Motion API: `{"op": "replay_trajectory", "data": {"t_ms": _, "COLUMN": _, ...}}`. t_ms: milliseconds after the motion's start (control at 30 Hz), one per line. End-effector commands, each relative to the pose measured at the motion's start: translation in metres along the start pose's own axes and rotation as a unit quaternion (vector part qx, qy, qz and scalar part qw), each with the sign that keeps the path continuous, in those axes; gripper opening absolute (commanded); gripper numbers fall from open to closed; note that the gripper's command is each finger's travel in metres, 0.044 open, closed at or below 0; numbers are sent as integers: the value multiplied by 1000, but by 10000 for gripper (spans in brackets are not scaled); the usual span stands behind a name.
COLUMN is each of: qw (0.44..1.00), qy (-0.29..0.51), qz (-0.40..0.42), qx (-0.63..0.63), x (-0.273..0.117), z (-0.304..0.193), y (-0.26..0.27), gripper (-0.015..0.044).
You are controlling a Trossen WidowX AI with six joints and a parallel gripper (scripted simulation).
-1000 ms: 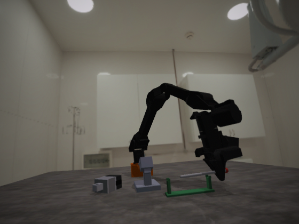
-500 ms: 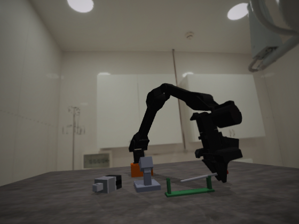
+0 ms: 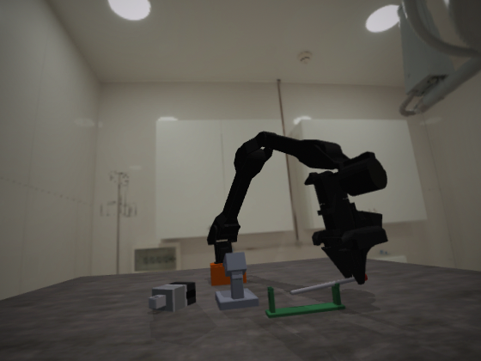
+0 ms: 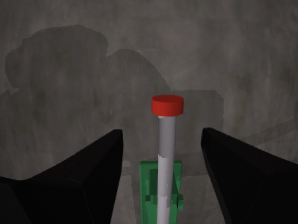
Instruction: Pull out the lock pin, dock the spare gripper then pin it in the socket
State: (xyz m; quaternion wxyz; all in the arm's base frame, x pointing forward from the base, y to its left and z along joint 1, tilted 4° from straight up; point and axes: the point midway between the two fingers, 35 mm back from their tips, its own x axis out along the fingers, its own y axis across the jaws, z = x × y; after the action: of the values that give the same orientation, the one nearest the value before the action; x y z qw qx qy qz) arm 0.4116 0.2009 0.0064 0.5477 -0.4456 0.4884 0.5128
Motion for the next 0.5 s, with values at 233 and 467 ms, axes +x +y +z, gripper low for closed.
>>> {"op": "replay_trajectory", "data": {"t_ms": 233, "qw": 1000, "qy": 0, "qz": 0, "qx": 0, "x": -29, "z": 5, "y": 0, "gripper": 200}}
{"op": "replay_trajectory", "data": {"t_ms": 467, "qw": 1000, "qy": 0, "qz": 0, "qx": -1, "x": -48, "z": 7, "y": 0, "gripper": 200}}
